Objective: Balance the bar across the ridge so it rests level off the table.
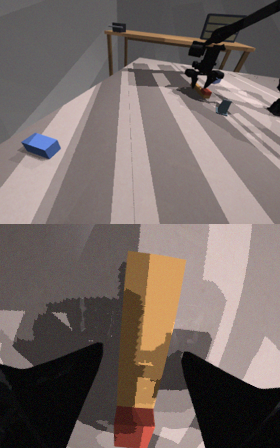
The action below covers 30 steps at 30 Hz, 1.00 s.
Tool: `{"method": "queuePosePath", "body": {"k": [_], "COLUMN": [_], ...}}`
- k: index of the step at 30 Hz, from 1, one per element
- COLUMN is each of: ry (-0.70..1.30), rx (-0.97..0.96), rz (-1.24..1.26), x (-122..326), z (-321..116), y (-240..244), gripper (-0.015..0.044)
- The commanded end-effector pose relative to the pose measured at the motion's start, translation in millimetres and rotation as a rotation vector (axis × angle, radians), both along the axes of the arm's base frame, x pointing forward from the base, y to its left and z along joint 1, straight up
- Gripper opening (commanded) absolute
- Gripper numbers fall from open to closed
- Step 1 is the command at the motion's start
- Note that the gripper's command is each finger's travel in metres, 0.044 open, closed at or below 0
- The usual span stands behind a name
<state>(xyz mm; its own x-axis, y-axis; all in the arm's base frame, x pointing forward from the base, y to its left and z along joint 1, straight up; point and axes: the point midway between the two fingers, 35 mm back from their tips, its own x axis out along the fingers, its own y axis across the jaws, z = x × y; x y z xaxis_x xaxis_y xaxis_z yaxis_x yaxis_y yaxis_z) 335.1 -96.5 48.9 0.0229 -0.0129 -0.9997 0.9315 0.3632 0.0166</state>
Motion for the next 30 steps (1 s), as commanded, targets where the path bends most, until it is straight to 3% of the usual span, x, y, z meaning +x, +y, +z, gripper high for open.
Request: {"method": "queuePosePath", "body": {"k": [1,5,13,17,30], "ry": [0.0,0.0,0.0,0.0,-0.002], "rx": [0.0,0.0,0.0,0.0,0.002], "rz": [0.0,0.0,0.0,0.0,-0.001], "x": [0,0,0,1,4], "z": [0,0,0,6,39], "y": [0,0,0,0,-1], "gripper": [0.0263,0.0157,0.0104,0.0,0.0]}}
